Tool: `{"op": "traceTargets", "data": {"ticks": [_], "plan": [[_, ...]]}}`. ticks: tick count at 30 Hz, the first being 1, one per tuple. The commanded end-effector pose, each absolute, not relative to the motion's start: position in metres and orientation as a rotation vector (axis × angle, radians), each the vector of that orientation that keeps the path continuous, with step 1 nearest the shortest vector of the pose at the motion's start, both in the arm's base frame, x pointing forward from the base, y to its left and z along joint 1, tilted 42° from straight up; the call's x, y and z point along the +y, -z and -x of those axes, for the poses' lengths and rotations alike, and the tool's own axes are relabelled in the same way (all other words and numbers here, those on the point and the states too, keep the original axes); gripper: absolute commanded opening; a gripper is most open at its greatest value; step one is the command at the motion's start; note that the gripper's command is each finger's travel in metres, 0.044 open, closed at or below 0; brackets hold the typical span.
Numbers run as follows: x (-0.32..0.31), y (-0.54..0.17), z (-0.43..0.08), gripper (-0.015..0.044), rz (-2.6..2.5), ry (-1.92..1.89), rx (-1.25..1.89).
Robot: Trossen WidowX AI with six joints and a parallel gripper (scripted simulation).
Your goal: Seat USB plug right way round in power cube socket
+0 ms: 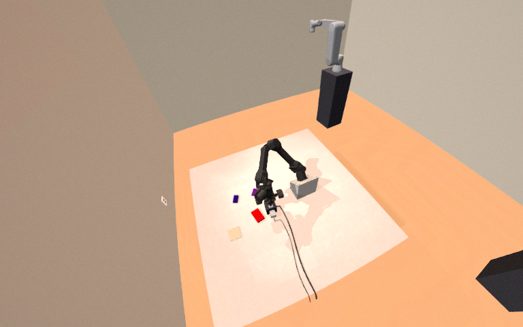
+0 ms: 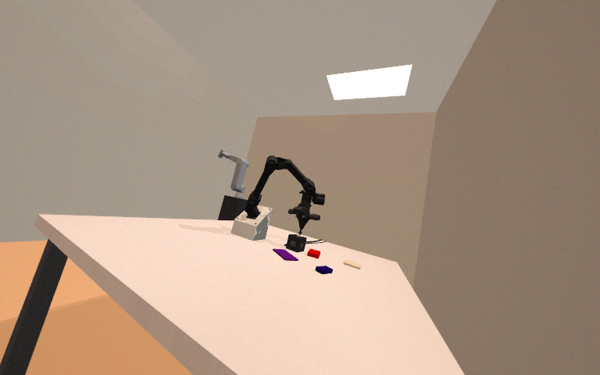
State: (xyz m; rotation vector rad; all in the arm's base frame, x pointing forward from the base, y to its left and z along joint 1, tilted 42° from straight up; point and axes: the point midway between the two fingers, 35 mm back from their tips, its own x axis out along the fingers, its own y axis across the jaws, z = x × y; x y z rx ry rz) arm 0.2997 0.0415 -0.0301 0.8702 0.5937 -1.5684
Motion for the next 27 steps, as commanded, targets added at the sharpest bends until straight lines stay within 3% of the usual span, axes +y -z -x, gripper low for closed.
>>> {"op": "traceTargets", "data": {"ticks": [1, 27], "plan": [[0.0412, 0.0309, -0.2999, 0.0000, -0.867, 1.565, 0.597], [0.0391, 0.0332, -0.2998, 0.0000, -0.866, 1.565, 0.597]]}}
